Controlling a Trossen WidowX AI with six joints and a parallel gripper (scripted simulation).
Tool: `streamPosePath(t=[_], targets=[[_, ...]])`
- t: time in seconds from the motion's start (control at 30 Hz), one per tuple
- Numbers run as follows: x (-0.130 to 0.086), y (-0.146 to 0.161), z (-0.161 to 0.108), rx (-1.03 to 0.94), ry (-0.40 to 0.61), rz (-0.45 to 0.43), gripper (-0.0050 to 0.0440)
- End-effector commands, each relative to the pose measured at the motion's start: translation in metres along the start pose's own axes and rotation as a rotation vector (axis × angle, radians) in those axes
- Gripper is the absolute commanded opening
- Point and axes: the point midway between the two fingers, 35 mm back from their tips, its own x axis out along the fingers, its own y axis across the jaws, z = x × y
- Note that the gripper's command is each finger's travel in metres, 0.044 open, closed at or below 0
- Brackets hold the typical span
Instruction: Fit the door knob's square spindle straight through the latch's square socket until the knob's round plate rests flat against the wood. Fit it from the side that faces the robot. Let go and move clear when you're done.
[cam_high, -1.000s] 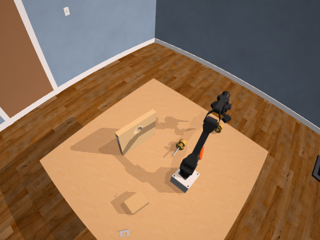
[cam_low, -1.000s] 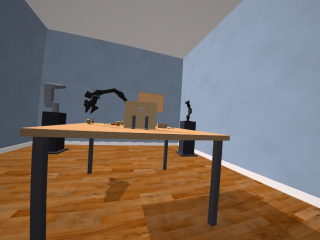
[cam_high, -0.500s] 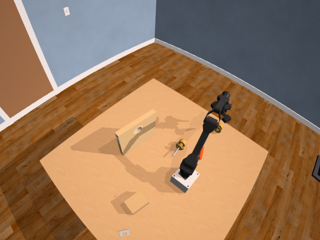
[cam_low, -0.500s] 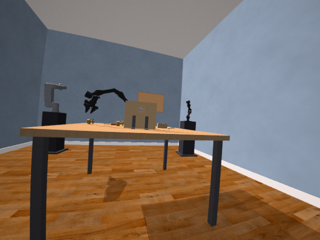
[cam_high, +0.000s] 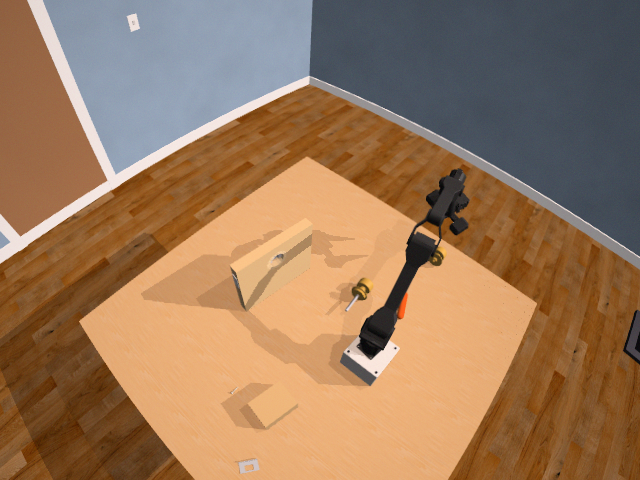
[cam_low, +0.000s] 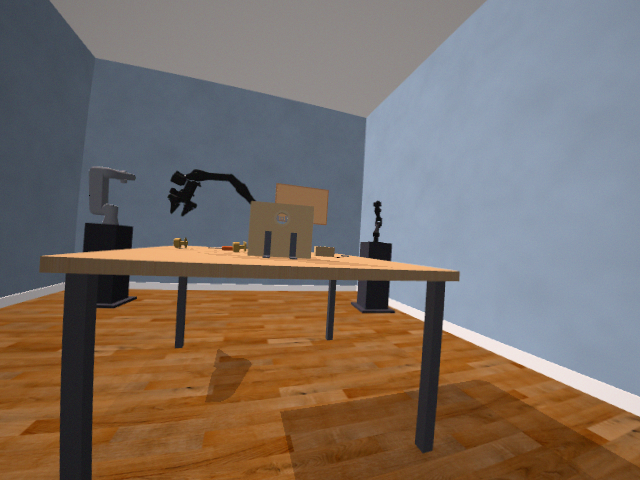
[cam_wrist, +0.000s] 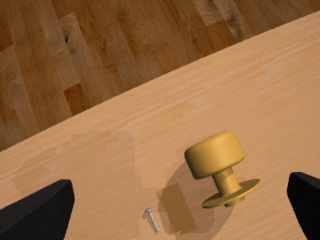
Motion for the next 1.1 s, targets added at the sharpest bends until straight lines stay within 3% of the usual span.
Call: streamPosePath(t=[0.0,0.2,0.3,0.6,0.67,0.73,0.83,1.07], targets=[[-0.014,0.001,0.007,0.008,-0.005,0.004,0.044],[-0.021,0.014,-0.002,0.004,-0.008,0.017,0.044],[-0.046,0.059,-0.037,-0.009,-0.017,0.072,0.044],[-0.104,0.128,-0.127,-0.03,-0.018,0.198,0.044],[-0.104,0.128,-0.127,-0.03,-0.018,0.198,0.044],[-0.127,0.145,-0.164,-0.037,-0.011,0.249,0.044],[-0.147,0.156,-0.199,-0.043,0.0,0.296,0.044],[-0.197,0.163,-0.289,-0.055,0.05,0.421,0.044]])
